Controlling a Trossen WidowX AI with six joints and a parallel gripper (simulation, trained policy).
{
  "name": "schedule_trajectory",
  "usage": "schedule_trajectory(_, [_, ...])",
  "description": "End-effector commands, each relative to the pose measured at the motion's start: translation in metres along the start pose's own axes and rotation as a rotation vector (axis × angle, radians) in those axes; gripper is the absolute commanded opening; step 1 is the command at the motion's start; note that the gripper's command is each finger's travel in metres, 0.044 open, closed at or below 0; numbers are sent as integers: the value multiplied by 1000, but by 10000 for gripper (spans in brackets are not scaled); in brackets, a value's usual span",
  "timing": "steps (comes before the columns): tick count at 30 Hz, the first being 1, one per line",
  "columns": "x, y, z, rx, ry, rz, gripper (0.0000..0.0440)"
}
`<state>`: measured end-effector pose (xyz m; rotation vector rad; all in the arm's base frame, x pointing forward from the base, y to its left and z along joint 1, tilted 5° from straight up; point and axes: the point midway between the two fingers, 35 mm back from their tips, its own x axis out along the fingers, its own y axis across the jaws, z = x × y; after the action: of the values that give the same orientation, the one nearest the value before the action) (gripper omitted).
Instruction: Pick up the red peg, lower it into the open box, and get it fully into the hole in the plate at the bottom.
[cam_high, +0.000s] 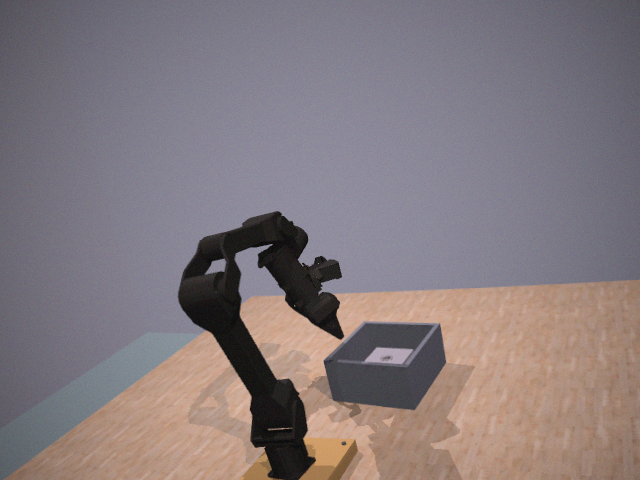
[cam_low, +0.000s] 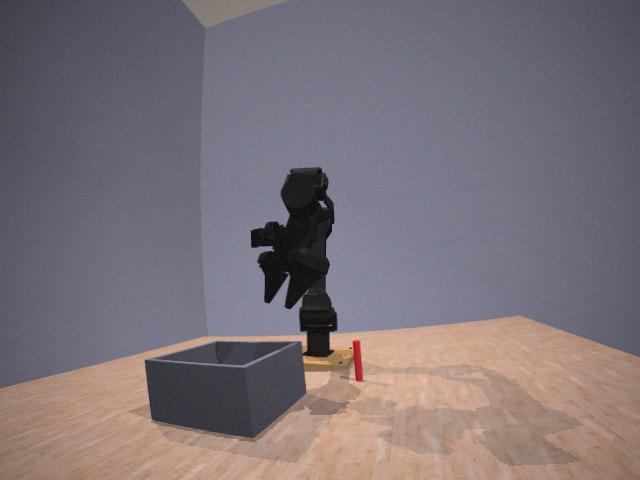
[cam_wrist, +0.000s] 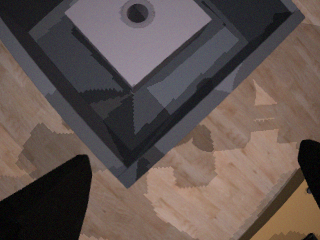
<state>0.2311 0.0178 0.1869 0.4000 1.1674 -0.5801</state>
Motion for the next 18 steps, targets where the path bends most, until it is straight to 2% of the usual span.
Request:
schedule_trajectory(1, [2, 7, -26, 20, 64, -11, 440])
schedule_trajectory(10, [8, 25, -84, 69, 190, -39, 440])
schedule_trajectory(18, [27, 41, -126, 91, 245, -44, 440])
